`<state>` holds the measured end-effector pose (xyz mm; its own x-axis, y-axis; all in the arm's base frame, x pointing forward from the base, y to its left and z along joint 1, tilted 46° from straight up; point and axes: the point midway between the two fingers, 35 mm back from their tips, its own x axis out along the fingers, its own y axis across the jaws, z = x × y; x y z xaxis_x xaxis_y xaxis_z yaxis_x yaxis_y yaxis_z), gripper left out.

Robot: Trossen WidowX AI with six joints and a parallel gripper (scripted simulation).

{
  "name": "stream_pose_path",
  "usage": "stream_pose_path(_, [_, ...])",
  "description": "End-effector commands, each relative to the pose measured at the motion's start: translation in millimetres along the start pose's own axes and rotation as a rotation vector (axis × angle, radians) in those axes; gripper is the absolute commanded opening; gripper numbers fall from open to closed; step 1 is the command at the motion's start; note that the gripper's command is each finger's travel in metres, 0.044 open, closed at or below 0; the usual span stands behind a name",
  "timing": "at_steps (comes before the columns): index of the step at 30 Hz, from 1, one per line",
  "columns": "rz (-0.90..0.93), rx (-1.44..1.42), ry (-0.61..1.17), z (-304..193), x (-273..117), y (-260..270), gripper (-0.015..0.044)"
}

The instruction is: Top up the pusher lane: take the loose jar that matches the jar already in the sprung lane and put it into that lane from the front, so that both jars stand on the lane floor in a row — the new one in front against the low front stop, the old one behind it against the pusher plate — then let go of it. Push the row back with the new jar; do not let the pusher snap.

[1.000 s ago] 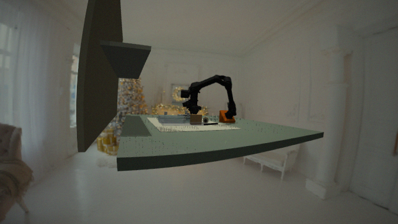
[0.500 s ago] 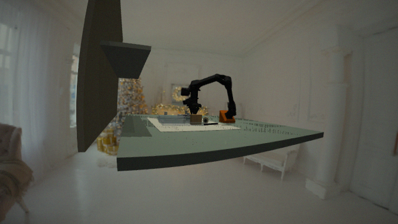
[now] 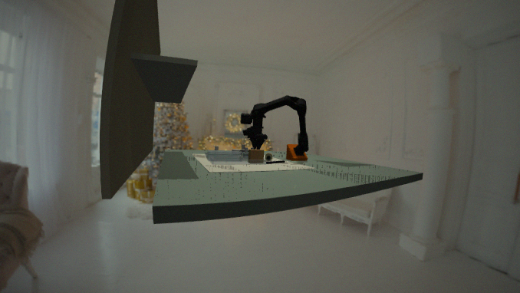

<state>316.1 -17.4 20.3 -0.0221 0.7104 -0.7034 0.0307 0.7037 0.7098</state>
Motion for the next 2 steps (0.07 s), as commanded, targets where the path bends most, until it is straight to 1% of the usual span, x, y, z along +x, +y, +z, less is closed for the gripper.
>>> stream_pose_path(1, [0.000, 0.001, 0.010, -15.9, 2.3, -0.9, 0.0286])
stream_pose_path(2, [0.000, 0.001, 0.010, -19.3, 2.3, -1.0, 0.0286])
